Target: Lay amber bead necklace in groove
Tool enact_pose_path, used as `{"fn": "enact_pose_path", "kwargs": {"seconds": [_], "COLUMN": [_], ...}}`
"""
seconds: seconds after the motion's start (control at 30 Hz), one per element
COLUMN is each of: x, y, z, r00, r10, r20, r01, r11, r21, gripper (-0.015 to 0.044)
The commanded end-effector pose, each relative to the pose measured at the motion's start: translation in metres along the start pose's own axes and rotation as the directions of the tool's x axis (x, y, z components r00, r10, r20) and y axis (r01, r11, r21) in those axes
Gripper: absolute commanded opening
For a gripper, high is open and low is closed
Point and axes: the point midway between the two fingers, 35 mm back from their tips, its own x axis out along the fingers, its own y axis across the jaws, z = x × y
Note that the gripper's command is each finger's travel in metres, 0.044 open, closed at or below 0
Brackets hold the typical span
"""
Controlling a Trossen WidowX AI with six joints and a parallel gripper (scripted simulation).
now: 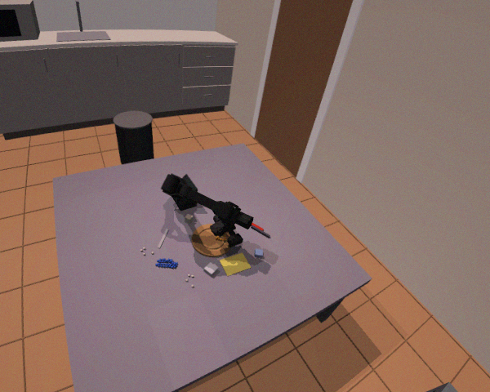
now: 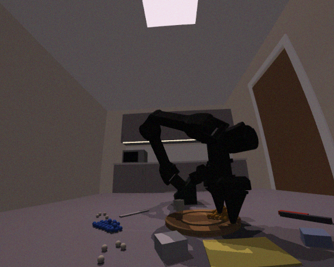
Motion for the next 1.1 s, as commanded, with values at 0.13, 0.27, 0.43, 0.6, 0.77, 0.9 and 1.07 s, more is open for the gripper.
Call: {"fn": "enact_pose_path", "kwargs": {"seconds": [0.13, 0.27, 0.43, 0.6, 0.77, 0.9, 1.07], "x": [0.0004, 0.0004, 0.0004, 0.0004, 0.0004, 0.0004, -0.0016], "y": [-0.0002, -0.0002, -0.0002, -0.0002, -0.0002, -0.0002, -0.0005], "z": [-0.0001, -0.0001, -0.0001, -0.0001, -0.0001, -0.0001, 0.0003], "r00": [1.0, 1.0, 1.0, 1.0, 1.0, 1.0, 1.0], "r10": [0.0, 0.0, 0.0, 0.0, 0.0, 0.0, 0.0], "r20": [0.0, 0.0, 0.0, 0.0, 0.0, 0.0, 0.0], "r01": [0.0, 0.0, 0.0, 0.0, 0.0, 0.0, 0.0], "r11": [1.0, 1.0, 1.0, 1.0, 1.0, 1.0, 0.988], "r21": [0.0, 0.0, 0.0, 0.0, 0.0, 0.0, -0.151], "gripper": [0.044, 0.044, 0.044, 0.044, 0.044, 0.044, 0.042]}}
